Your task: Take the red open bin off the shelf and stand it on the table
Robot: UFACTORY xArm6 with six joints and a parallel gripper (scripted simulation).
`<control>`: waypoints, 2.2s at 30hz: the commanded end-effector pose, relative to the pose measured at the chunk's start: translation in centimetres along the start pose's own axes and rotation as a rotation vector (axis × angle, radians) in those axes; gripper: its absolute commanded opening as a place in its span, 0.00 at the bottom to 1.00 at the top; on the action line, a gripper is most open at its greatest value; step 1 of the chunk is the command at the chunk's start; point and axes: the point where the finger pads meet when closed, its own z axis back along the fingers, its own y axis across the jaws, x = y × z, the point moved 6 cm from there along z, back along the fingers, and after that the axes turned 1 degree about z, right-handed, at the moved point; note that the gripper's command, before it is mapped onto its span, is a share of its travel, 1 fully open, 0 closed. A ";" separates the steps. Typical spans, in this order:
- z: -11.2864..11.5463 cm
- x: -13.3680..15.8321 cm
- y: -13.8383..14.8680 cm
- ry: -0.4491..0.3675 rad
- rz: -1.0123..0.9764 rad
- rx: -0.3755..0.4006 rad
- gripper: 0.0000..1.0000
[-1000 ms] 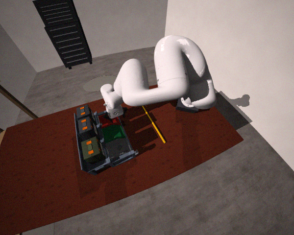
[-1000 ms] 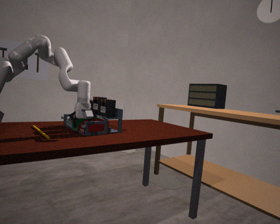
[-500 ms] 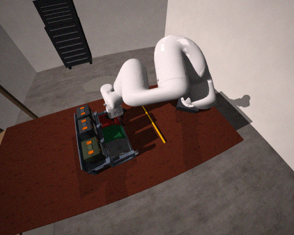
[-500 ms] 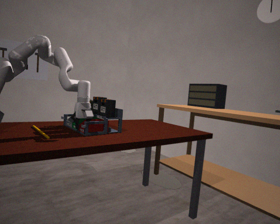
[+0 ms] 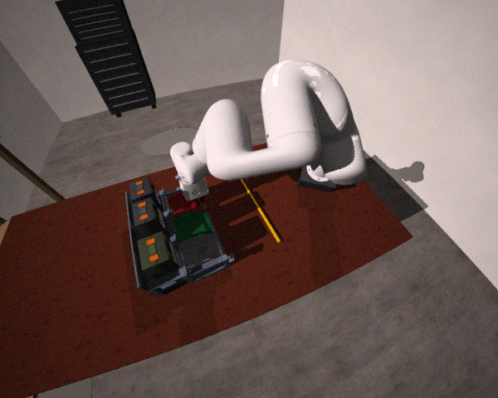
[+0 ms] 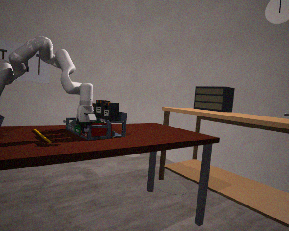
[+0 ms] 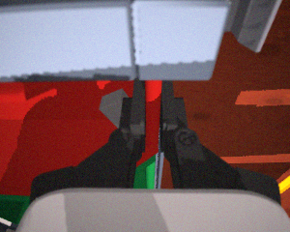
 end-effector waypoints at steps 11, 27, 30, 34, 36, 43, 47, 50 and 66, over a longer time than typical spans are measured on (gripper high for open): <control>0.1 0.0 -0.1 0.002 0.001 -0.003 0.00; 0.1 0.0 -0.1 0.002 0.001 -0.003 0.00; 0.1 0.0 -0.1 0.002 0.001 -0.003 0.00; 0.1 0.0 -0.1 0.002 0.001 -0.003 0.00; 0.1 0.0 -0.1 0.002 0.001 -0.003 0.00; 0.1 0.0 -0.1 0.002 0.001 -0.003 0.00; 0.1 0.0 -0.1 0.002 0.001 -0.003 0.00; 0.6 0.0 -0.1 0.002 0.001 -0.003 0.00; 1.5 0.0 -0.1 0.002 0.001 -0.003 0.00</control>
